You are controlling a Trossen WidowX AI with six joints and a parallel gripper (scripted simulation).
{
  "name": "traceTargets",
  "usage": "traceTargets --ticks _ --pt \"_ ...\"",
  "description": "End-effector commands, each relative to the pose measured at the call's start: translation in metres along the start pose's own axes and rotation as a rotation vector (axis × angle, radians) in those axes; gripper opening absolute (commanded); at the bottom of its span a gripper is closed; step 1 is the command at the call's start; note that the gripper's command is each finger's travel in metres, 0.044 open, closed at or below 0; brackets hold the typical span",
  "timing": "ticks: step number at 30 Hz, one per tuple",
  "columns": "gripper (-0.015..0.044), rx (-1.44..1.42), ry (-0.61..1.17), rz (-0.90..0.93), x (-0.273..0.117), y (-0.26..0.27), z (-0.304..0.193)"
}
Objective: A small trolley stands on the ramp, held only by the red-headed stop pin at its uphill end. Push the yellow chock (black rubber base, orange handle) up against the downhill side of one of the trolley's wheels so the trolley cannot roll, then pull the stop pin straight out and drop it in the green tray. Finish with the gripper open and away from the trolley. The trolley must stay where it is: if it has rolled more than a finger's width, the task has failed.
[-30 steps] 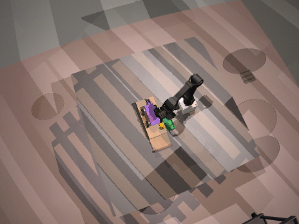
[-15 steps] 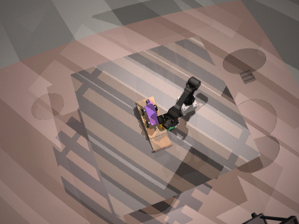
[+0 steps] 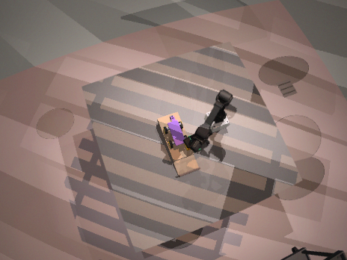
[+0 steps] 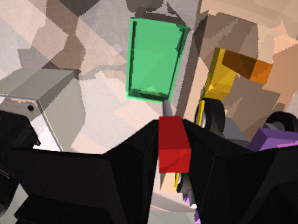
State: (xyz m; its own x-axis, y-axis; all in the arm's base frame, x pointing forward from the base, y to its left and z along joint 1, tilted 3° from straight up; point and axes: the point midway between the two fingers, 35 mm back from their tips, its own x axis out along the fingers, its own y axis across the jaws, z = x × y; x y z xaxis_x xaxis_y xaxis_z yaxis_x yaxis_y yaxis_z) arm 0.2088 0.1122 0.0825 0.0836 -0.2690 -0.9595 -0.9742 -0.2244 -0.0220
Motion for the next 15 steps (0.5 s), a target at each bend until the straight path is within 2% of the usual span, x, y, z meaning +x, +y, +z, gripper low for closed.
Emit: traceTargets --ticks 1,15 --pt "0.0000 -0.107 -0.022 -0.008 0.0005 0.0018 -0.0011" --pt "0.0000 -0.529 -0.096 -0.049 0.0012 0.0026 -0.0041"
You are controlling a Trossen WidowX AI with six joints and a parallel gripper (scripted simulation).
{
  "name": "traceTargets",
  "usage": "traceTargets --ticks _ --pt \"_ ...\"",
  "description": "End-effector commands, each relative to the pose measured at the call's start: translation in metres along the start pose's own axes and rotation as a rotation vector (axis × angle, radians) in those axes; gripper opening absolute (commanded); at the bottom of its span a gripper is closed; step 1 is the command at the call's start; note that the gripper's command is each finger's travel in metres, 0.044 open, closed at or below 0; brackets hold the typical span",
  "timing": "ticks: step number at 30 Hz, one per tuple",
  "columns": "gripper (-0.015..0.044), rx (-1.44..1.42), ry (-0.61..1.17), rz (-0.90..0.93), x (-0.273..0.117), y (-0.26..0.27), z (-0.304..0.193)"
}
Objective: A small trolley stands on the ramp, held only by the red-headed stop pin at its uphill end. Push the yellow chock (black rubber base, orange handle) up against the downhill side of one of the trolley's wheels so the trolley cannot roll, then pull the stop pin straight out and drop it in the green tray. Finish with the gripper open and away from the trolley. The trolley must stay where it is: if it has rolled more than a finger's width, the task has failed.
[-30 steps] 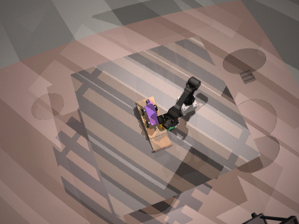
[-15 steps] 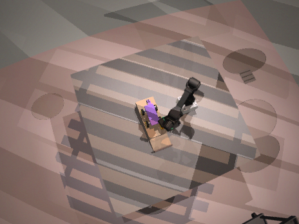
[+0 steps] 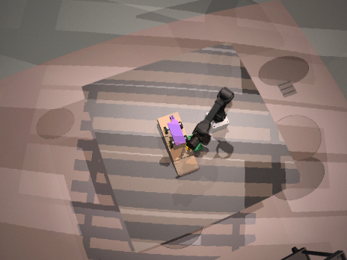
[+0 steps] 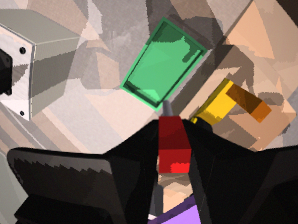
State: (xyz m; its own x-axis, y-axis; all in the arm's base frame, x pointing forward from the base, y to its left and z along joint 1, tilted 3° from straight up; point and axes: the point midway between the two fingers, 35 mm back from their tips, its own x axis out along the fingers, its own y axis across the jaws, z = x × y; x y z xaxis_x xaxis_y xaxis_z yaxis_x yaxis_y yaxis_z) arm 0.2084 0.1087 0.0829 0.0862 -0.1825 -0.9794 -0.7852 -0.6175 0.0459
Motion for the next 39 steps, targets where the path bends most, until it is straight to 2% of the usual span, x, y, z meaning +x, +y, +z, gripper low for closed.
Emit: traceTargets --ticks 1,28,39 --pt "0.0000 -0.116 -0.021 -0.012 0.0006 0.0018 -0.0002" --pt "0.0000 -0.907 -0.102 -0.151 0.0003 0.0037 -0.0052" --pt "0.0000 -0.926 -0.103 -0.155 0.0059 0.0072 -0.0014"
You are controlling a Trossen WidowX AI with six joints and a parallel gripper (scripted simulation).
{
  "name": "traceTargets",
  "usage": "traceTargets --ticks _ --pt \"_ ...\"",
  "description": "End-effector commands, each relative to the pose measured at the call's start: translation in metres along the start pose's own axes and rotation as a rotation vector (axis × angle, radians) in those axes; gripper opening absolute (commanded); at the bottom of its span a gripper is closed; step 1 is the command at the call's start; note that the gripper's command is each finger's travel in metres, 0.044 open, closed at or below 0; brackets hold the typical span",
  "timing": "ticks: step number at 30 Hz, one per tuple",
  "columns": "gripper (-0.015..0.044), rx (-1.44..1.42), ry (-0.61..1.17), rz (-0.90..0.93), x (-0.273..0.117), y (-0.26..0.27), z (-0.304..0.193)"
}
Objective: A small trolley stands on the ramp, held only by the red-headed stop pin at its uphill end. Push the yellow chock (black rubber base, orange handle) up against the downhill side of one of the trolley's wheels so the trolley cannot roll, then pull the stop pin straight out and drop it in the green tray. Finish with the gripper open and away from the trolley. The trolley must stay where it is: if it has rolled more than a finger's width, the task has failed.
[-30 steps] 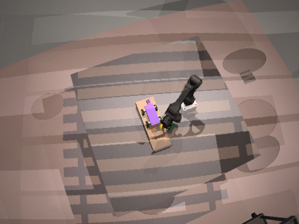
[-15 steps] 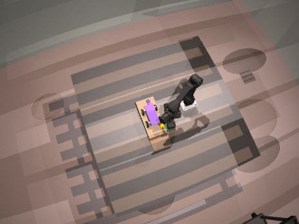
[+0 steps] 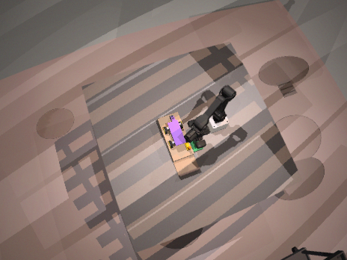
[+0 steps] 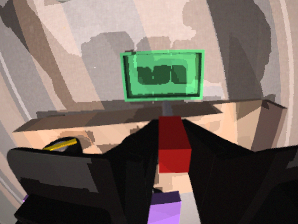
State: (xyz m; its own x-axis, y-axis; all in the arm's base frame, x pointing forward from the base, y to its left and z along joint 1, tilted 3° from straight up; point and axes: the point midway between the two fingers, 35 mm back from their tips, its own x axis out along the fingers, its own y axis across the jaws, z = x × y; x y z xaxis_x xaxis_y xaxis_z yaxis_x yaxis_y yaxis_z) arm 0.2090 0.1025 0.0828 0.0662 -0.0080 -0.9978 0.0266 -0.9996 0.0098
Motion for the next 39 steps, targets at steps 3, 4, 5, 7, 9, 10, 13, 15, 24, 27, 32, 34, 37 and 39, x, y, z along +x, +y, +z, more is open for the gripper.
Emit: traceTargets --ticks 3,4,5,7,9,10,13,15,24,27,32,34,37,39 --pt "0.0000 -0.007 -0.008 -0.001 0.013 0.001 0.013" --pt "0.0000 -0.007 -0.008 -0.001 0.016 0.001 0.015" --pt "0.0000 -0.007 -0.008 -0.001 0.018 0.001 0.017" --pt "0.0000 -0.007 -0.008 -0.001 0.019 0.001 0.018" --pt "0.0000 -0.007 -0.008 -0.001 0.019 0.001 0.018" --pt "0.0000 -0.007 -0.009 -0.004 0.019 0.001 0.018" --pt "0.0000 -0.005 -0.011 -0.048 0.024 0.000 0.018" --pt "0.0000 -0.005 -0.011 -0.094 0.030 -0.002 0.017" --pt "0.0000 -0.005 -0.005 -0.174 0.058 -0.015 0.015" --pt "0.0000 -0.005 -0.005 -0.175 0.067 -0.020 0.015" --pt "0.0000 -0.005 -0.006 -0.176 0.081 -0.027 0.017" --pt "0.0000 -0.005 -0.006 -0.176 0.084 -0.028 0.018" --pt "0.0026 -0.005 -0.006 -0.176 0.084 -0.028 0.018" --pt "0.0079 -0.005 -0.006 -0.176 0.083 -0.027 0.017"
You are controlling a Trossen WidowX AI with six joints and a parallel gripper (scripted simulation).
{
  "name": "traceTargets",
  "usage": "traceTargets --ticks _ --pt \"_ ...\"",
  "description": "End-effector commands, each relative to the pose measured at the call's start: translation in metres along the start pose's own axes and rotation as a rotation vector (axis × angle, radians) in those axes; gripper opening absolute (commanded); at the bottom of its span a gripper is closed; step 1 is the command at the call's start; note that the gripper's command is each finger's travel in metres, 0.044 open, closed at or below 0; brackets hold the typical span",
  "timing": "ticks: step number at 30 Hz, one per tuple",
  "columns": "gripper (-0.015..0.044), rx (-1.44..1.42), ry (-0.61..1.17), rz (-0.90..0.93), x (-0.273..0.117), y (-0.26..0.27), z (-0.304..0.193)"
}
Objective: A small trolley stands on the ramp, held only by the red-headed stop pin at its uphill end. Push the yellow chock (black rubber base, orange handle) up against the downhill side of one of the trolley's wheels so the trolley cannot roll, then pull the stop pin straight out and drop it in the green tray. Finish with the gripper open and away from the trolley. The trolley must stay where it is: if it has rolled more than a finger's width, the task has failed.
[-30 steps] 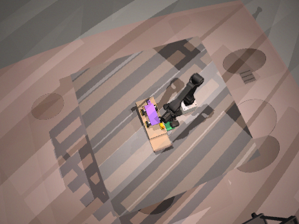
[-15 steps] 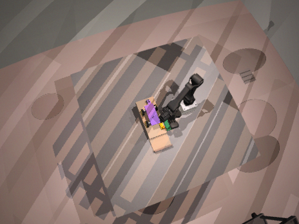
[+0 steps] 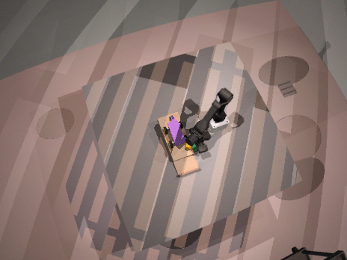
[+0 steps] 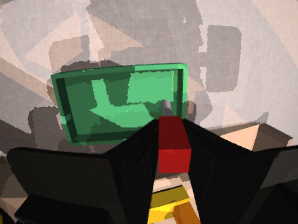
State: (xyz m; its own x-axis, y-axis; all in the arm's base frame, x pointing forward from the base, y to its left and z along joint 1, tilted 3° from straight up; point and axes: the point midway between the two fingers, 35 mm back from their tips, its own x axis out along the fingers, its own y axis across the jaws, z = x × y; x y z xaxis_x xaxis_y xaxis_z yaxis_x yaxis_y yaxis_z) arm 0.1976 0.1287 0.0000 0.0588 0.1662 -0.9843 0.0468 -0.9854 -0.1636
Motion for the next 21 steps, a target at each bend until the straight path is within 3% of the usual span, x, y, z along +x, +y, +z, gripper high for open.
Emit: traceTargets --ticks 1,5,21 --pt "0.0105 0.005 -0.004 -0.001 0.002 0.001 0.001" --pt "0.0190 0.005 -0.004 0.000 0.001 0.003 0.001" --pt "0.0190 0.005 -0.004 0.000 0.003 0.013 -0.001"
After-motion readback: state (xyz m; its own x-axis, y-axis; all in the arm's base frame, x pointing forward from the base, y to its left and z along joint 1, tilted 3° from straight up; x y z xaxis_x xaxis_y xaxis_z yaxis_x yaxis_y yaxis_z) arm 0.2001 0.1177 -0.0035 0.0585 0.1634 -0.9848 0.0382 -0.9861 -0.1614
